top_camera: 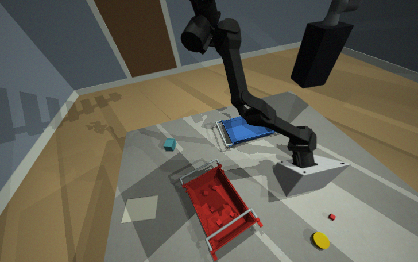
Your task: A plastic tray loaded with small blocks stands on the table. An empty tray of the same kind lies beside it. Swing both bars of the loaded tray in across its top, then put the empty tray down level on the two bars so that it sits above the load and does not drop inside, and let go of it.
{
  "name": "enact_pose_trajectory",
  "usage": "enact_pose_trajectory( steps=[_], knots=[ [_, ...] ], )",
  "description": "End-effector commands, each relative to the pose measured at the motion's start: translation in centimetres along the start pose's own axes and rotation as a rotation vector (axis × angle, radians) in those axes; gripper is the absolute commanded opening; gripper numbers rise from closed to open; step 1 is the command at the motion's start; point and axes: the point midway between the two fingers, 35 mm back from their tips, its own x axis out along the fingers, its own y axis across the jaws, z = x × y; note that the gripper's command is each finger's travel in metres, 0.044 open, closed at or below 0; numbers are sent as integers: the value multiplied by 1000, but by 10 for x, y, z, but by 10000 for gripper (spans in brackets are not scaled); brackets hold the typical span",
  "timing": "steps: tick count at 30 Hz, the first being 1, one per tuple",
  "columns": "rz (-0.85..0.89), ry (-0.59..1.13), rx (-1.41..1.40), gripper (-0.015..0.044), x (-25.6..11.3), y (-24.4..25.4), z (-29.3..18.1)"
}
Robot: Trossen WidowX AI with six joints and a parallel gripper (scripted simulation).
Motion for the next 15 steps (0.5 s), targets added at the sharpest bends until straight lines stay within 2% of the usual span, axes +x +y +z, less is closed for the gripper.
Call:
enact_pose_trajectory(
  steps=[1, 8, 12, 15],
  knots=[
    [0, 0, 0, 374, 0, 0, 0],
    [-3, 4, -4, 190, 0, -2, -1],
    [-89, 86, -60, 86, -1, -54, -16],
    [-194, 109, -34, 86, 0, -100, -21]
  ],
)
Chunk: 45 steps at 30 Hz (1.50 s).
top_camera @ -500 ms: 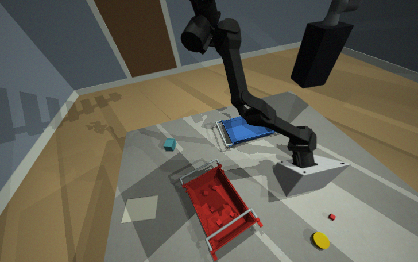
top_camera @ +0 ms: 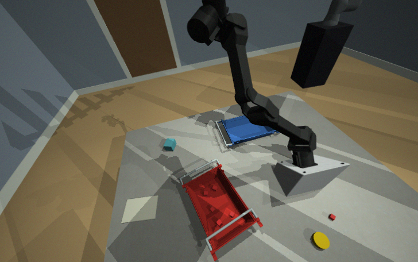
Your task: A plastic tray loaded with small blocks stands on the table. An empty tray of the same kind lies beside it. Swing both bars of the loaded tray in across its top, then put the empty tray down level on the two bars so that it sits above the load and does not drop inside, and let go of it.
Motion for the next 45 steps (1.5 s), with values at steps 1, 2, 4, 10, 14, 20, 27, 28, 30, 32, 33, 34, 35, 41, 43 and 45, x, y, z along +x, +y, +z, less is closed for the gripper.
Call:
enact_pose_trajectory(
  steps=[1, 2, 4, 10, 14, 20, 27, 28, 30, 32, 33, 34, 35, 41, 43, 45],
  knots=[
    [-146, 65, -3, 86, 2, -73, -19],
    [-175, 72, 6, 86, 2, -85, -21],
    [-185, 84, 16, 86, 3, -93, -20],
    [-334, 140, 79, 86, -2, -160, -30],
    [-455, 170, 119, 86, -13, -207, -39],
    [-637, 219, 189, 86, -42, -271, -60],
    [-885, 308, 284, 86, -102, -342, -101],
    [-920, 323, 298, 86, -113, -350, -107],
    [-992, 353, 327, 86, -134, -365, -120],
    [-1064, 385, 358, 86, -158, -377, -133],
    [-1103, 397, 375, 86, -170, -383, -140],
    [-1141, 409, 392, 86, -182, -388, -147],
    [-1180, 421, 409, 86, -195, -392, -154],
    [-1411, 497, 509, 86, -275, -404, -195],
    [-1458, 534, 531, 86, -294, -401, -206],
    [-1482, 603, 553, 86, -309, -395, -217]
  ],
)
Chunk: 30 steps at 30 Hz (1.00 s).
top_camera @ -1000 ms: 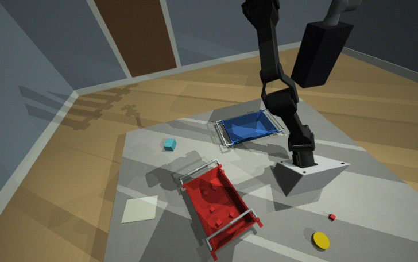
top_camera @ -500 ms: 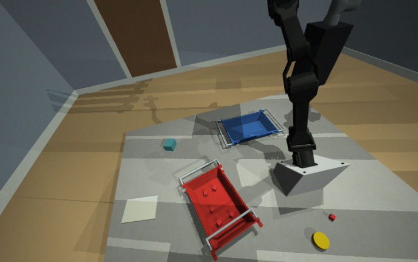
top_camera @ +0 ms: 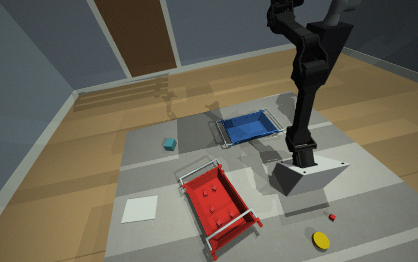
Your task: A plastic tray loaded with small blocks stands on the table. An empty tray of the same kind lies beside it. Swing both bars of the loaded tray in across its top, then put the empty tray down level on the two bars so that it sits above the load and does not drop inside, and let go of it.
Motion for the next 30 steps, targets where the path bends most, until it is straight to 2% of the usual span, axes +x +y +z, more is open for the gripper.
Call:
enact_pose_trajectory(
  steps=[1, 7, 17, 24, 30],
  knots=[
    [-138, 100, 21, 86, 4, -51, -31],
    [-344, 184, 100, 86, -5, -123, -75],
    [-609, 351, 145, 86, -54, -205, -148],
    [-852, 462, 186, 86, -123, -262, -208],
    [-1049, 556, 189, 86, -197, -295, -252]
  ],
)
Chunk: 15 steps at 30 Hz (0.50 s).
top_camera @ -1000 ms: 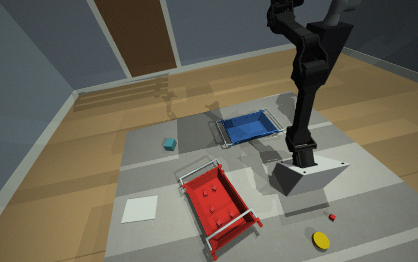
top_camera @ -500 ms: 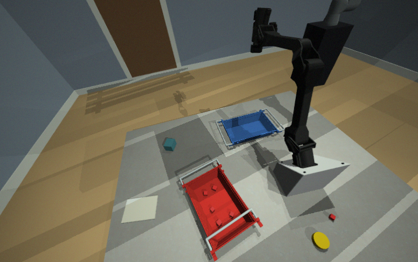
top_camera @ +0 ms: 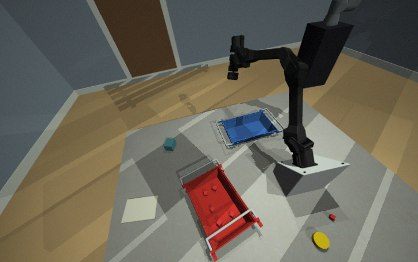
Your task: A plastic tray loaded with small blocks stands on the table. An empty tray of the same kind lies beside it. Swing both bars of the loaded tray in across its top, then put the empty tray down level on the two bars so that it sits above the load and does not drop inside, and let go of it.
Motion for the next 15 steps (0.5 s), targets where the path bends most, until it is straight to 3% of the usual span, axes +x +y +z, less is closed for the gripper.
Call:
enact_pose_trajectory(
  steps=[1, 8, 15],
  knots=[
    [-165, 52, 0, 86, 3, -65, -39],
    [-394, 130, -24, 86, -18, -156, -96],
    [-605, 204, -95, 86, -62, -242, -145]
  ],
)
